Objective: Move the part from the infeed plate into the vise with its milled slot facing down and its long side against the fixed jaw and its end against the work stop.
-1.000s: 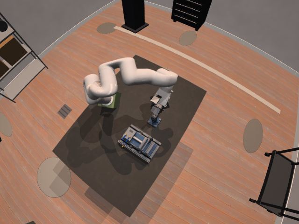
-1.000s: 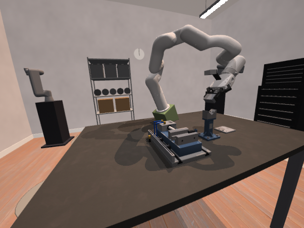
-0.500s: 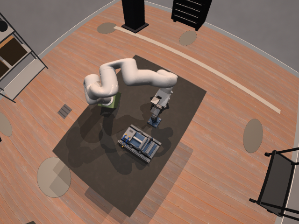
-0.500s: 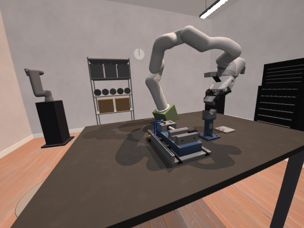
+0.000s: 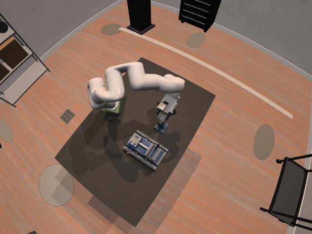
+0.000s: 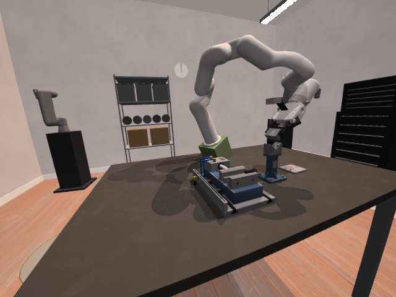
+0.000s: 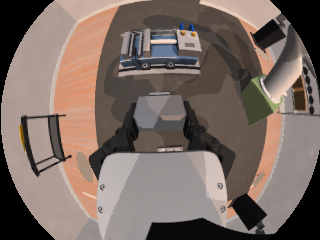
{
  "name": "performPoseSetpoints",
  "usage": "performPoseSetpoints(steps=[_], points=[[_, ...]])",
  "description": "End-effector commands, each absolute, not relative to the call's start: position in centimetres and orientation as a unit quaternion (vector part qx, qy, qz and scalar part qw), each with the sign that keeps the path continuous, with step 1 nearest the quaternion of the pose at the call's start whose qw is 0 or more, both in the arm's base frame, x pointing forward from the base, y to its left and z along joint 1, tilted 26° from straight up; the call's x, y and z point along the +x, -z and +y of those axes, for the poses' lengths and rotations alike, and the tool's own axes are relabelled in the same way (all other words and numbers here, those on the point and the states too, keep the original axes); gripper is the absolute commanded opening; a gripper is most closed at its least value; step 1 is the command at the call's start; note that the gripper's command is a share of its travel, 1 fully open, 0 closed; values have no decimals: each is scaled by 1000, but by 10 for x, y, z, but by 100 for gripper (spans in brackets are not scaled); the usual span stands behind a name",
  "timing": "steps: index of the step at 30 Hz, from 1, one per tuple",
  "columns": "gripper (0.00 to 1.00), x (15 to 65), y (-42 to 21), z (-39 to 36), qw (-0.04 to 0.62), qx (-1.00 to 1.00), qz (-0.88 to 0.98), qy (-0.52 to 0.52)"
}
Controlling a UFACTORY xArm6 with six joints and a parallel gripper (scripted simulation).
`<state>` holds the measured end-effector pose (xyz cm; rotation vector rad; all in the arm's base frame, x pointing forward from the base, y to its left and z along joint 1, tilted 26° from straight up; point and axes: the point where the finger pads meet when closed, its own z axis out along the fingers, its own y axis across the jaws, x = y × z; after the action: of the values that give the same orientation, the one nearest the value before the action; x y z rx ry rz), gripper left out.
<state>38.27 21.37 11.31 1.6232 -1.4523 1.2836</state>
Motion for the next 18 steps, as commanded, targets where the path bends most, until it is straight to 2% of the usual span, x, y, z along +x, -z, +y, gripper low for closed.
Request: performPoseSetpoints(steps=[1, 18], points=[[0, 384, -110, 213, 300, 612, -548, -484], [0, 388, -94, 207, 300, 612, -548, -484]])
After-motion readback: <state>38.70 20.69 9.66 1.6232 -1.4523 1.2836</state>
